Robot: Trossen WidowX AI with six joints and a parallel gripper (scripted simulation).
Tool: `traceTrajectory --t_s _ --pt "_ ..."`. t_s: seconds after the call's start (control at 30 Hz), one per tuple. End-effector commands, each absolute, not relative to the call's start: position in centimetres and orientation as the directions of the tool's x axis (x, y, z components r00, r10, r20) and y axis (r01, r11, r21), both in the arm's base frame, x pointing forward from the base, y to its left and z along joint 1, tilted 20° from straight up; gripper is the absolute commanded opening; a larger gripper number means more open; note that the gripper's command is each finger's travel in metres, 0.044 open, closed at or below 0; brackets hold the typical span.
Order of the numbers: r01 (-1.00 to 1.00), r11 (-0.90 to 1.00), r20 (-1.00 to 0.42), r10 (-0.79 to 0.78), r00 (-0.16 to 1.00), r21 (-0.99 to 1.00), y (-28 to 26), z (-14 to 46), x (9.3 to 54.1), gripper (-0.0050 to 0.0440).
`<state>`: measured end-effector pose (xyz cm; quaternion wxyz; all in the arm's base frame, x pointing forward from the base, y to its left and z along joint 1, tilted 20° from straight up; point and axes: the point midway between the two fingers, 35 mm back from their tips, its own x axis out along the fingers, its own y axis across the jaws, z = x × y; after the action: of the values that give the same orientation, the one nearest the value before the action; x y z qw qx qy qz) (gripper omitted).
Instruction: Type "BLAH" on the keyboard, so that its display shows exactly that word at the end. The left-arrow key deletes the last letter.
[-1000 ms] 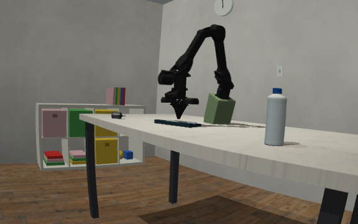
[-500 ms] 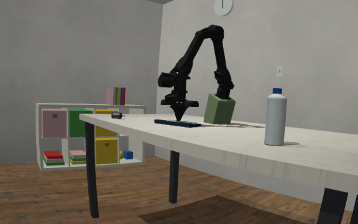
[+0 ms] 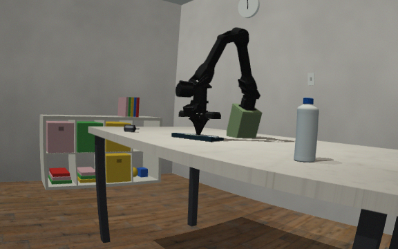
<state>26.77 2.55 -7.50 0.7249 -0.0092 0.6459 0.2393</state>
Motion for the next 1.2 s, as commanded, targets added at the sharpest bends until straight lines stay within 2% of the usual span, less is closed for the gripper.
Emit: traceTrajectory --t_s 0.0,0.6,0.83,1.17 --pt "-0.363 0.886 -0.940 0.334 0.070 0.288 2.5 -7.2 27.3 -0.0050" --pt "-0.363 0.886 -0.940 0.334 0.070 0.288 2.5 -7.2 27.3 -0.0050" --pt "-0.370 0.886 -0.939 0.332 0.088 0.279 1.3 -3.6 27.5 -0.0050" --pt "-0.363 0.886 -0.940 0.333 0.069 0.288 -0.2 -4.6 27.8 -0.0050"
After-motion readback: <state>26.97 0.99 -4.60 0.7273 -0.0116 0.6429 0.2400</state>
